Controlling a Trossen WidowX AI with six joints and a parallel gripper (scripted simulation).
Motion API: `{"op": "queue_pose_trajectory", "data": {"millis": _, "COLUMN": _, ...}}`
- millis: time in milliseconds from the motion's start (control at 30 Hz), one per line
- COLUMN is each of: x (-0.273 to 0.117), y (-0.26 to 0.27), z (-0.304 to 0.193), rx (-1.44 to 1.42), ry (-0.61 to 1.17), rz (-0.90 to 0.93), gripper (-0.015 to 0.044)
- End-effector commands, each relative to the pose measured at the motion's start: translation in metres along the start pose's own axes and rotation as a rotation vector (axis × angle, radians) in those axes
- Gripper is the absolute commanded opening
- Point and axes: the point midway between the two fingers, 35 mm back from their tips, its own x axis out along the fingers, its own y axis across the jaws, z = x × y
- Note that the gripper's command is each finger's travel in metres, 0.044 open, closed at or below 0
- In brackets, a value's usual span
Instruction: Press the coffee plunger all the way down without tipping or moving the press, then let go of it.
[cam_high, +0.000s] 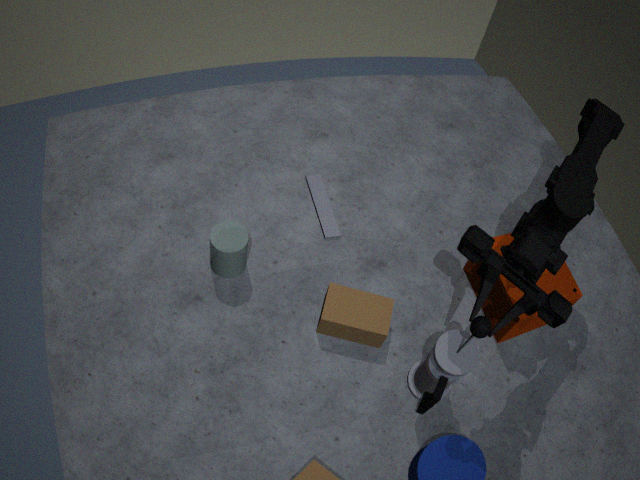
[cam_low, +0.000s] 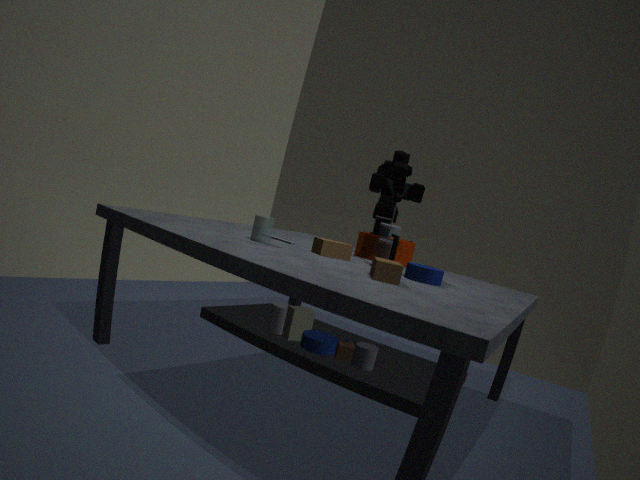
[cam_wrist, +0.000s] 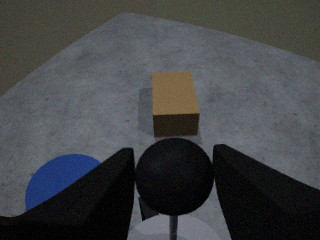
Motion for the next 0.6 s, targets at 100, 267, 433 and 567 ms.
{"op": "queue_pose_trajectory", "data": {"millis": 100, "x": 0.014, "y": 0.000, "z": -0.041, "rx": -0.008, "ry": 0.096, "rz": 0.002, "gripper": 0.0125}}
{"op": "queue_pose_trajectory", "data": {"millis": 267, "x": 0.019, "y": 0.000, "z": -0.048, "rx": -0.008, "ry": 0.096, "rz": 0.002, "gripper": 0.0125}}
{"op": "queue_pose_trajectory", "data": {"millis": 433, "x": 0.025, "y": 0.000, "z": -0.054, "rx": -0.008, "ry": 0.096, "rz": 0.002, "gripper": 0.0125}}
{"op": "queue_pose_trajectory", "data": {"millis": 567, "x": 0.030, "y": 0.000, "z": -0.056, "rx": -0.008, "ry": 0.096, "rz": 0.002, "gripper": 0.0125}}
